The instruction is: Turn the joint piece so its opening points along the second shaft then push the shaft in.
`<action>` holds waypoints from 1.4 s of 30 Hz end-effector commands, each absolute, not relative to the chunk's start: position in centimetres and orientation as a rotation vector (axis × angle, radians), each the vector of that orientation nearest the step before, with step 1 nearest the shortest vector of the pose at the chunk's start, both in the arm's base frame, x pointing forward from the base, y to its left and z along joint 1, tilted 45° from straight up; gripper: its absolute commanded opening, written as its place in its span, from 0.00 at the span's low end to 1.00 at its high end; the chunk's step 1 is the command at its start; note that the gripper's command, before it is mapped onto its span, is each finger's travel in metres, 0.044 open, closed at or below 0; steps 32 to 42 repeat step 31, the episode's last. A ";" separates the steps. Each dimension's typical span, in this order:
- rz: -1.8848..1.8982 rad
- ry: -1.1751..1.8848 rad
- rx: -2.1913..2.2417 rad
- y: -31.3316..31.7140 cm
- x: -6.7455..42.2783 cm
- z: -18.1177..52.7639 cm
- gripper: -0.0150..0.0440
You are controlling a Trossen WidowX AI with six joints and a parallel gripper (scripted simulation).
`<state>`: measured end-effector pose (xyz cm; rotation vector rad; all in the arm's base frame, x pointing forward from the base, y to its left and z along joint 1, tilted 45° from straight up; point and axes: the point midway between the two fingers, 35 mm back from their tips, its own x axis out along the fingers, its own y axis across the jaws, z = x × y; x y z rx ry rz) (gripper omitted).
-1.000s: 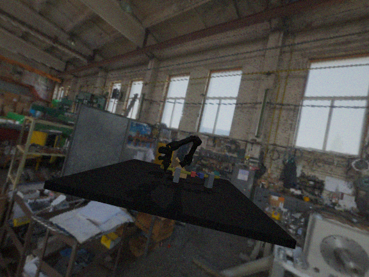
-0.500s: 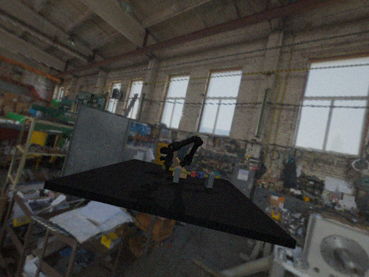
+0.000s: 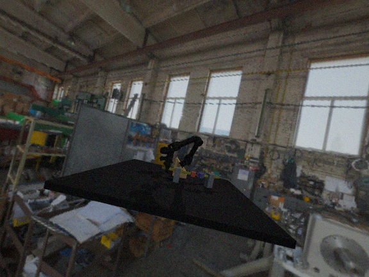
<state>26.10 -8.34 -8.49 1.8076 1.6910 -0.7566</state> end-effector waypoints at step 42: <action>-0.753 1.690 1.811 -10.4 25.9 -6.3 1.00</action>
